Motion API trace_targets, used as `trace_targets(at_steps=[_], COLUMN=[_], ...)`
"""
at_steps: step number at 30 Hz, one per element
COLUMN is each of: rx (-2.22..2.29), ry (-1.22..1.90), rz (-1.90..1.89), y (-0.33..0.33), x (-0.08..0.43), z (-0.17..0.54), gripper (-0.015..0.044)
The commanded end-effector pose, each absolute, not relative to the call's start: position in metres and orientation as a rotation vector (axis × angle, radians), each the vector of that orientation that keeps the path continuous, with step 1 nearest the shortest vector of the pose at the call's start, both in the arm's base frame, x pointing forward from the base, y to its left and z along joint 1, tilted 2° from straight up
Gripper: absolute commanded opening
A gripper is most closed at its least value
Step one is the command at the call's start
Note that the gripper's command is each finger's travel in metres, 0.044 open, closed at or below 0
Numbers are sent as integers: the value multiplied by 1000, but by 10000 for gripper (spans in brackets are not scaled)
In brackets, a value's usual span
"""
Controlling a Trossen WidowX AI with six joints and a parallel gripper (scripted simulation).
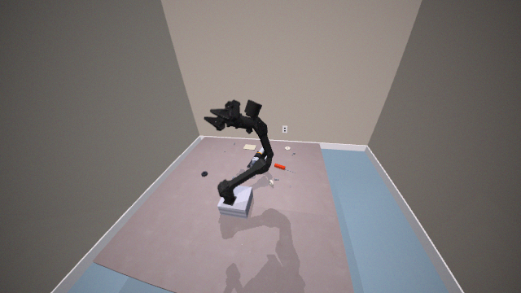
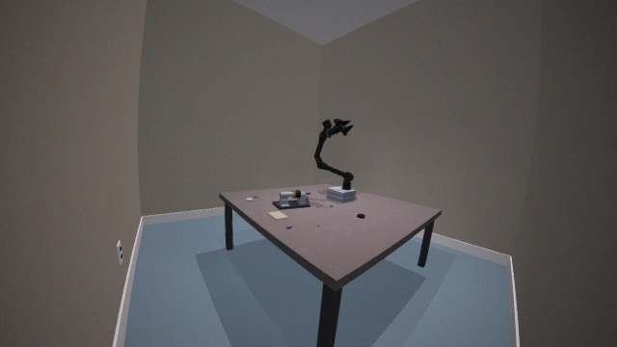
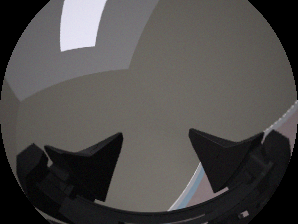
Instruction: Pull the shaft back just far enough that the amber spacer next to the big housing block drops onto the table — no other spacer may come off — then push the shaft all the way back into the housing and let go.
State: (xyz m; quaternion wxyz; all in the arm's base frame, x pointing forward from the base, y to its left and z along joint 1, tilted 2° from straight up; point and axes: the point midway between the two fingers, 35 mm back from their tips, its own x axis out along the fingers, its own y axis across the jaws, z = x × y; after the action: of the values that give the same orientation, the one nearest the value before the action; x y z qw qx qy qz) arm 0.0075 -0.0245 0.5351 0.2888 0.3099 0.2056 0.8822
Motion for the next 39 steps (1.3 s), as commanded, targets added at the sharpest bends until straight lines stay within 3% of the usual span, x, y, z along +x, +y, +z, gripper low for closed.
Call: trace_targets(at_steps=[1, 10, 18, 29, 39], rx=[823, 636, 479, 279, 192], ry=[545, 376, 297, 285, 405], rz=[2349, 2039, 1706, 1231, 799], y=[-23, 69, 168, 258, 248], x=[6, -40, -22, 88, 215], z=[535, 525, 493, 410, 307], gripper=[426, 440, 440, 440, 440])
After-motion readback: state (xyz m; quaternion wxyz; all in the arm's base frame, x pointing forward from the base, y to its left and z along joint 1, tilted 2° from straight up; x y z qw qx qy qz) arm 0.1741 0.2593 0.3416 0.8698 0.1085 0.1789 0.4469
